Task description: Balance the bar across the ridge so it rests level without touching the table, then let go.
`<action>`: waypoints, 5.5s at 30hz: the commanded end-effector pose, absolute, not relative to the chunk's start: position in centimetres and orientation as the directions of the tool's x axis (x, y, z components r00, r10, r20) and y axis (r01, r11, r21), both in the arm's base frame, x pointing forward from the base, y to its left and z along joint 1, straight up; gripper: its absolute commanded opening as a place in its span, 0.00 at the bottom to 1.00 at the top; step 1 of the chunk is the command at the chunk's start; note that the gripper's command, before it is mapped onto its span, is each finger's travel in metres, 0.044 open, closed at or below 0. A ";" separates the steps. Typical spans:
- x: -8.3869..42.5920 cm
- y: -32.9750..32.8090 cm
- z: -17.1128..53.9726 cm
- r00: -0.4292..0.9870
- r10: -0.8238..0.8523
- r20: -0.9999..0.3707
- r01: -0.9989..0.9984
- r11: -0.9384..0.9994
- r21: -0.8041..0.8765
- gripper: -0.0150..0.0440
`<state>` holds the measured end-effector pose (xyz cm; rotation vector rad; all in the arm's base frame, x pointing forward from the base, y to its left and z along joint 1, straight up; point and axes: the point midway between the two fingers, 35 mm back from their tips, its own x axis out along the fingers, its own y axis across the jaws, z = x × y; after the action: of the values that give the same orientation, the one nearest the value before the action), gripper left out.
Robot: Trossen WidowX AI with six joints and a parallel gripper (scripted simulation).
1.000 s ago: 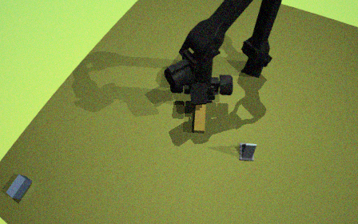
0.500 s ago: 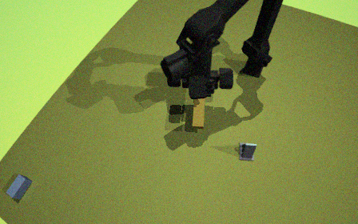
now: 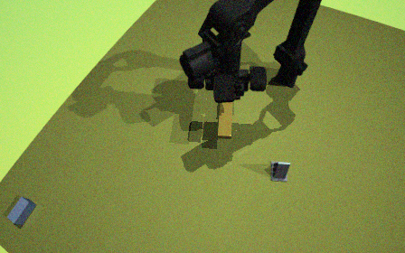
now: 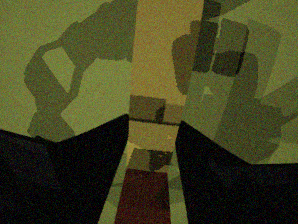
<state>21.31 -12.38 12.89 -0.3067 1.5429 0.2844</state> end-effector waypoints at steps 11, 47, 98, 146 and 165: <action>21.1 -12.0 15.9 0.019 -0.011 -1.000 -0.371 0.929 -0.017 0.25; 29.6 -4.1 16.8 0.026 -0.004 -1.000 -0.360 0.933 -0.013 0.25; 34.5 9.3 15.0 0.030 0.008 -1.000 -0.349 0.937 -0.003 0.25; 34.4 9.1 12.2 0.029 0.008 -1.000 -0.349 0.937 -0.003 0.25; 34.4 9.1 12.1 0.029 0.008 -1.000 -0.349 0.937 -0.003 0.25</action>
<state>34.44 9.09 12.10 -0.2811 1.5222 0.2781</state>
